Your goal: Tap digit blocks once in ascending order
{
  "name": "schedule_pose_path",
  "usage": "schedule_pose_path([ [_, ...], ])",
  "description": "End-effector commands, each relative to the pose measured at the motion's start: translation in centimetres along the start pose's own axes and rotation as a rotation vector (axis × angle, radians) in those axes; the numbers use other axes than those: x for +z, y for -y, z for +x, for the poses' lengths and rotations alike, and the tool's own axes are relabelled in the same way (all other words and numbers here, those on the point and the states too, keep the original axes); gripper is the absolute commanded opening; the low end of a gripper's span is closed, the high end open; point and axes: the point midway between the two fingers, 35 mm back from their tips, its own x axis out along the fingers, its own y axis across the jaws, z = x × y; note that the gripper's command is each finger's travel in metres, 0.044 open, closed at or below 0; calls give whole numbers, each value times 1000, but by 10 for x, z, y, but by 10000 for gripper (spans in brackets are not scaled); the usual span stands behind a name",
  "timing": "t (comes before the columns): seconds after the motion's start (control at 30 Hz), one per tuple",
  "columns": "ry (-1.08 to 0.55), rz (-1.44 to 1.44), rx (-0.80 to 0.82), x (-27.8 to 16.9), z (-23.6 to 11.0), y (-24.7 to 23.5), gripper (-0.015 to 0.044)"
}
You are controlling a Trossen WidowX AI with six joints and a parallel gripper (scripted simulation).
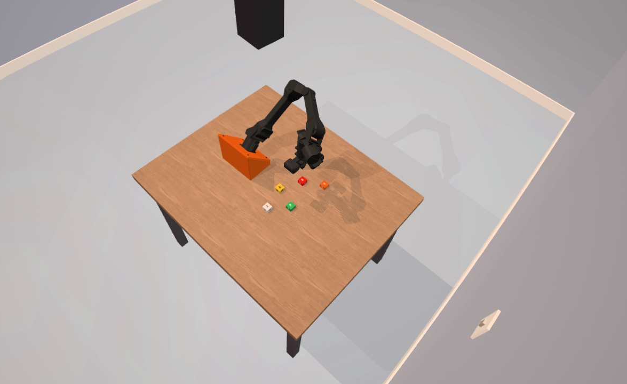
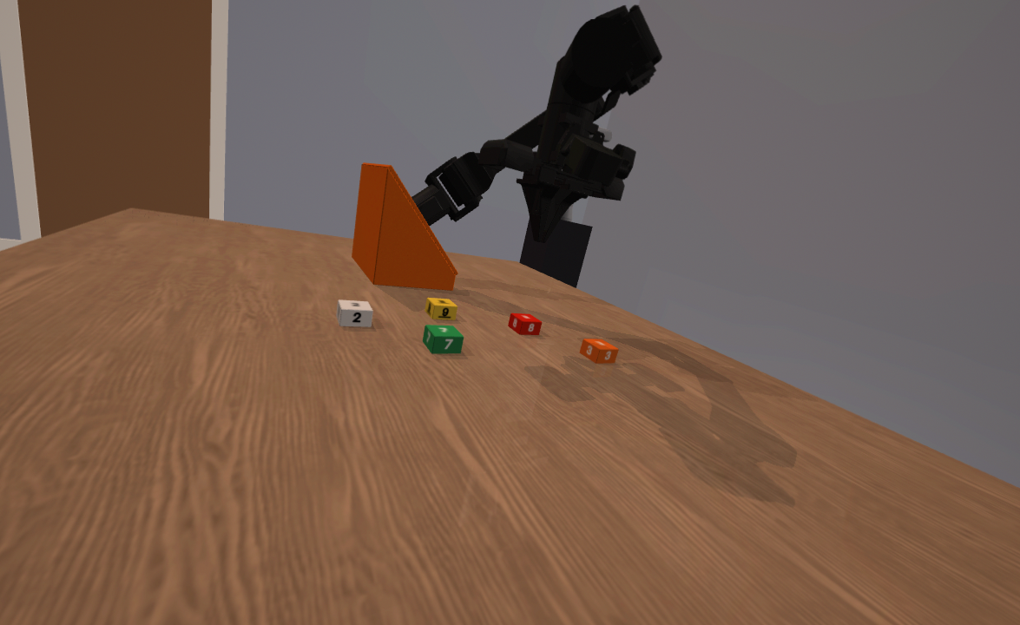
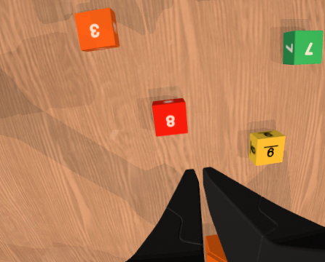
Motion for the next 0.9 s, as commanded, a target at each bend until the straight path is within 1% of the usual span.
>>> schedule_pose_path([
  [0.0,4,-2,0,-1,22,-4,20],
  [0.07,5,-3,1,0,55,-4,20],
  [0.13,4,-3,6,-3,76,-6,20],
  [0.37,4,-3,7,-3,81,-6,20],
  [0.87,4,-3,7,-3,105,-6,20],
])
